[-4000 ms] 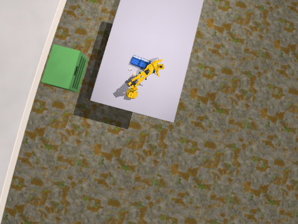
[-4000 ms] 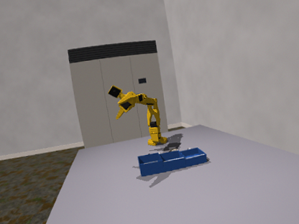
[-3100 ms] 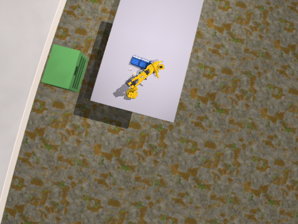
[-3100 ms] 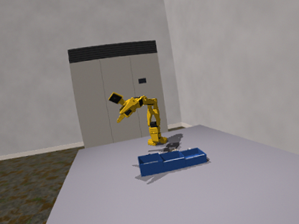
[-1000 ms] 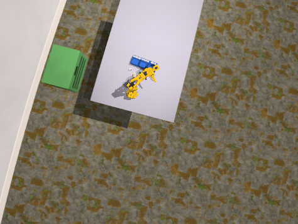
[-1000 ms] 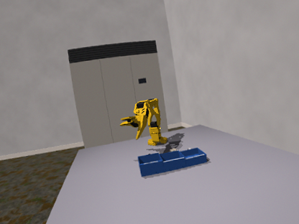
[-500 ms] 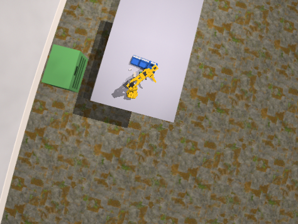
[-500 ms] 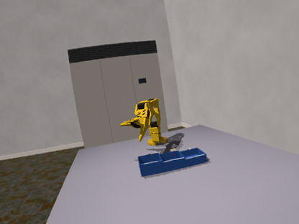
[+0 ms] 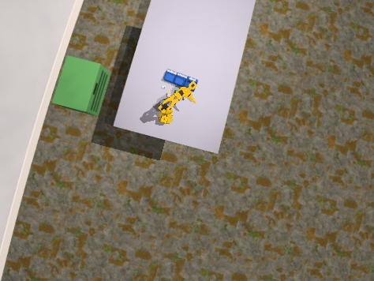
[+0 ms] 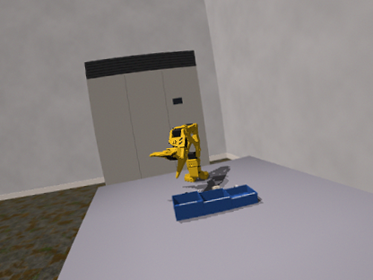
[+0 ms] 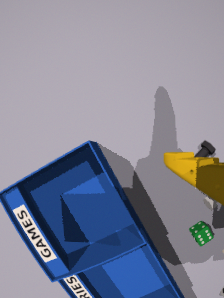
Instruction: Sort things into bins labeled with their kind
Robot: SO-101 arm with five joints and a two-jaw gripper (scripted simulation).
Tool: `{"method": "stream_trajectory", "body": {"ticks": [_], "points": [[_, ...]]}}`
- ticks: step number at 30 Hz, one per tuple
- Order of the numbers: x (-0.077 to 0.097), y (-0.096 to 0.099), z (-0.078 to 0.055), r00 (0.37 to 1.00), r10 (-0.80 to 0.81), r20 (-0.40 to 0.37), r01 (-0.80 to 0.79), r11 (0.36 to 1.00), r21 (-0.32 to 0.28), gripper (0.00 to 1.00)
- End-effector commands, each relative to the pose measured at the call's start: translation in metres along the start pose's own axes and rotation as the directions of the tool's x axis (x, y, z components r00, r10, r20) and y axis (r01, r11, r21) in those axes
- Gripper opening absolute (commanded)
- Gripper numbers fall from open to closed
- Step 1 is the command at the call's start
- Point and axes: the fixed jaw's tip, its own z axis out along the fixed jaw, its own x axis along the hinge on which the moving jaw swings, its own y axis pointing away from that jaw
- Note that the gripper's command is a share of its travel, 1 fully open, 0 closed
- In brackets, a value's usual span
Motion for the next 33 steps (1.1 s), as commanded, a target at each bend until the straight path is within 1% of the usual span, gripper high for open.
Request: {"method": "stream_trajectory", "body": {"ticks": [1,14,16,17,31,33], "points": [[0.000,0.000,-0.003,1.000,-0.015,-0.002,0.015,1.000,-0.001,1.00],[0.006,0.000,-0.016,0.990,-0.136,-0.048,0.135,0.991,-0.007,1.00],[0.006,0.000,-0.016,0.990,-0.136,-0.048,0.135,0.991,-0.007,1.00],[0.018,0.000,-0.008,0.986,-0.130,-0.107,0.129,0.992,-0.016,1.00],[0.020,0.000,-0.027,0.956,-0.258,-0.137,0.255,0.966,-0.038,1.00],[0.020,0.000,-0.027,0.956,-0.258,-0.137,0.255,0.966,-0.038,1.00]]}}
